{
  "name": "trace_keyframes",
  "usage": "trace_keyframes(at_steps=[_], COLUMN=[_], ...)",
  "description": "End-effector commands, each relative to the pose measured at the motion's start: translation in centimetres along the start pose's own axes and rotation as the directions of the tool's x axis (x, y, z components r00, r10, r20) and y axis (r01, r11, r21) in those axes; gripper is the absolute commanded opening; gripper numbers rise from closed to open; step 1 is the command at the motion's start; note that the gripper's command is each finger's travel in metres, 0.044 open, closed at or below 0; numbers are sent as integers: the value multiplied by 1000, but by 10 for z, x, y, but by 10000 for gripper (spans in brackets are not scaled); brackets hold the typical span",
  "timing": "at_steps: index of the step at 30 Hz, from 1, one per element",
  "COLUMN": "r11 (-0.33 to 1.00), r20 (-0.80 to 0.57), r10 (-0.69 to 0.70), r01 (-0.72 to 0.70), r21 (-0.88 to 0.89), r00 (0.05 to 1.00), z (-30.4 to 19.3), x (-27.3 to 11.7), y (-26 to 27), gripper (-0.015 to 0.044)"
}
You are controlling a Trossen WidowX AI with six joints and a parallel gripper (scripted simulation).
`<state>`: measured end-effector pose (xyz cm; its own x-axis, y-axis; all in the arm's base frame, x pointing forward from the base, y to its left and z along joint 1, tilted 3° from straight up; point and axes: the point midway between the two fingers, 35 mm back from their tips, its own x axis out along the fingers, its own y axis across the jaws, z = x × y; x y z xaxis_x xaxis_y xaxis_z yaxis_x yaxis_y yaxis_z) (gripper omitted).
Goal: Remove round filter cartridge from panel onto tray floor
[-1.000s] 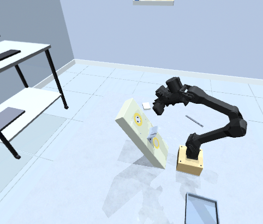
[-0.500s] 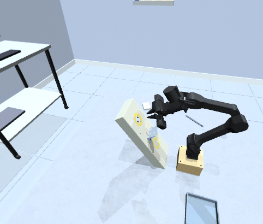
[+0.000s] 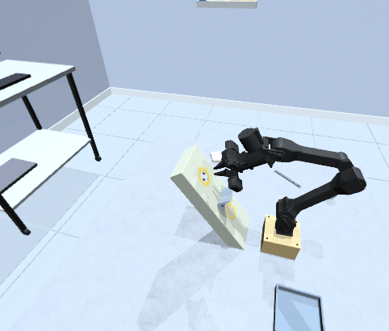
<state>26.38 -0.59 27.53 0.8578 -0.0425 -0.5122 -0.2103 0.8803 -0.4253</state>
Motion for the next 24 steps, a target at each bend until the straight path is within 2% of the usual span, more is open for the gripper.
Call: trace_keyframes(at_steps=[1, 24], r11=[1000, 1000], r20=[-10, -9], r10=[10, 8], r01=[-10, -8], r21=[-5, -5], r00=[1000, 1000], z=[-3, -5], x=[9, 45], y=[2, 3], gripper=[96, 96])
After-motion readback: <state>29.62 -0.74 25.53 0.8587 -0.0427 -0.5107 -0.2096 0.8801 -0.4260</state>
